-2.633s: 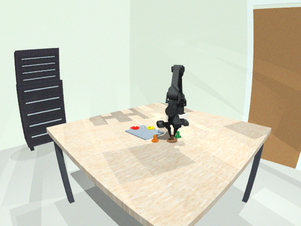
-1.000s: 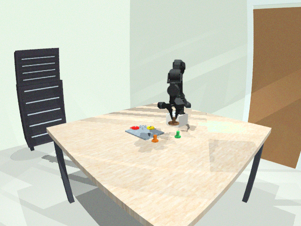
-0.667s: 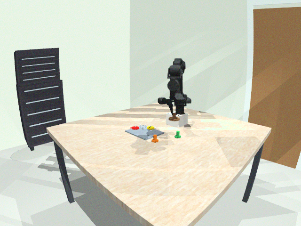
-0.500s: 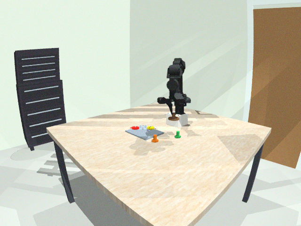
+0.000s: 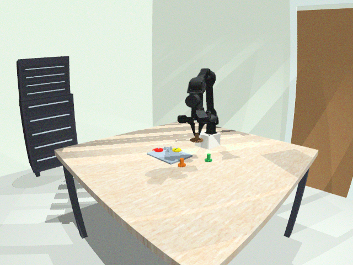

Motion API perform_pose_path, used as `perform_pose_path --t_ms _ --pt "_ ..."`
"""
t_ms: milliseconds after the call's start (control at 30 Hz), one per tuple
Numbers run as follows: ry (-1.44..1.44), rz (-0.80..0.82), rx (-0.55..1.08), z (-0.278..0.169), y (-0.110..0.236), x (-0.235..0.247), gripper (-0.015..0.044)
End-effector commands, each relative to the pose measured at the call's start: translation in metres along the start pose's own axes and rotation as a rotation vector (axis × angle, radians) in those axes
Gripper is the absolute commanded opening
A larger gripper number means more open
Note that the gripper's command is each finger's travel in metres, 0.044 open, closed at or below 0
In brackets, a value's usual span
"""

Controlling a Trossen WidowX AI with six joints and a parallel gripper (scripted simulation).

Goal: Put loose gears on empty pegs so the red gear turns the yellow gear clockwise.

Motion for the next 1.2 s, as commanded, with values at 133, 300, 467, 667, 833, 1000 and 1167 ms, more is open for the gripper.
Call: perform_pose_path --t_ms 133,300,467,667,833,1000,1167 --pt "0.002 -0.004 -0.005 -0.01 -0.005 -0.021 0.0" --pt "0.002 -0.005 -0.005 -0.016 -0.009 -0.032 0.0" --pt "0.003 -0.004 -0.004 -0.023 -0.013 -0.042 0.0" --pt "0.003 -0.004 -0.003 -0.032 -0.018 -0.055 0.0" --pt "0.003 -0.005 -0.003 -0.04 -0.021 -0.065 0.0" --pt "-0.015 -0.007 0.0 -0.049 -0.025 -0.074 0.0" --pt "-0.032 -0.009 0.003 -0.058 -0.028 -0.083 0.0"
Point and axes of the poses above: the point midway between the two fingers, 35 mm back from their tips, its own y axis back along the fingers, its own x axis across the jaws, z = x × y, the point moved 3 cm from there along y, back along the fingers, and after that the axes turned 11 degrees about -y, right-handed, at the moved point
